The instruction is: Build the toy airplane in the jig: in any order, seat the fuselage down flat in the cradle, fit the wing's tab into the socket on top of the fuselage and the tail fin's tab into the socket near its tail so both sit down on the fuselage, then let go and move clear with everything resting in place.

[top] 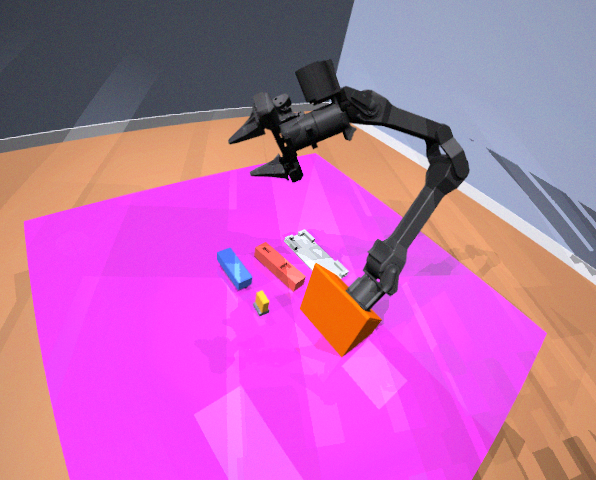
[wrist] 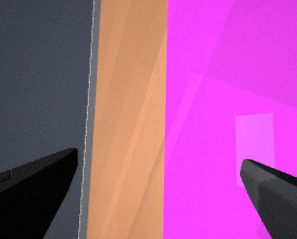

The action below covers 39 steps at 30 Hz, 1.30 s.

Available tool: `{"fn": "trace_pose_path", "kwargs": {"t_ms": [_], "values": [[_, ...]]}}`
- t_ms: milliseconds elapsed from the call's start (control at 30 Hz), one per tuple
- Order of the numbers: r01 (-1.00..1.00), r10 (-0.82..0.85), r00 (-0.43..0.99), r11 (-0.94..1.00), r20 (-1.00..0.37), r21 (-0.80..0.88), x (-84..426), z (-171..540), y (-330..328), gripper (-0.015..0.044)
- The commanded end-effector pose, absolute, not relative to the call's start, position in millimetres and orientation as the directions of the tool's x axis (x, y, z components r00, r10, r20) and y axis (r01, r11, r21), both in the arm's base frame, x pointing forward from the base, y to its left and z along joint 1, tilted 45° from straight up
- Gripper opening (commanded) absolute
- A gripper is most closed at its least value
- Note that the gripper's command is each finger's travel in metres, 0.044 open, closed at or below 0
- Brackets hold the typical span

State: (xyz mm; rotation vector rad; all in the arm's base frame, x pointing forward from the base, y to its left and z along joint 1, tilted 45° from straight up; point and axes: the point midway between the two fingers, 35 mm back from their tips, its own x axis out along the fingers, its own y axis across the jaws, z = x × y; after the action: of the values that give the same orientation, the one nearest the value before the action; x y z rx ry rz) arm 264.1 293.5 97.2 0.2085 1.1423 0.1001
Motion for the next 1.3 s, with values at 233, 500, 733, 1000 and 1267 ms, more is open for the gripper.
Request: {"fn": "trace_pose_path", "kwargs": {"t_ms": [233, 500, 733, 1000, 1267], "values": [[0.035, -0.297, 0.289, 0.953, -0.910, -0.300, 294.7, 27.0, 154.9, 0.0440], [-0.081, -0.657, 0.063, 0.747, -0.751, -0.660, 280.4, -1.3, 28.8, 0.0440], [-0.125, -0.704, 0.017, 0.703, -0.710, -0.700, 274.0, -3.5, 8.4, 0.0440], [-0.125, -0.705, 0.017, 0.702, -0.709, -0.701, 274.9, -39.0, -27.3, 0.0440], [-0.125, -0.706, 0.017, 0.701, -0.708, -0.702, 274.9, -50.7, -39.4, 0.0440]]}}
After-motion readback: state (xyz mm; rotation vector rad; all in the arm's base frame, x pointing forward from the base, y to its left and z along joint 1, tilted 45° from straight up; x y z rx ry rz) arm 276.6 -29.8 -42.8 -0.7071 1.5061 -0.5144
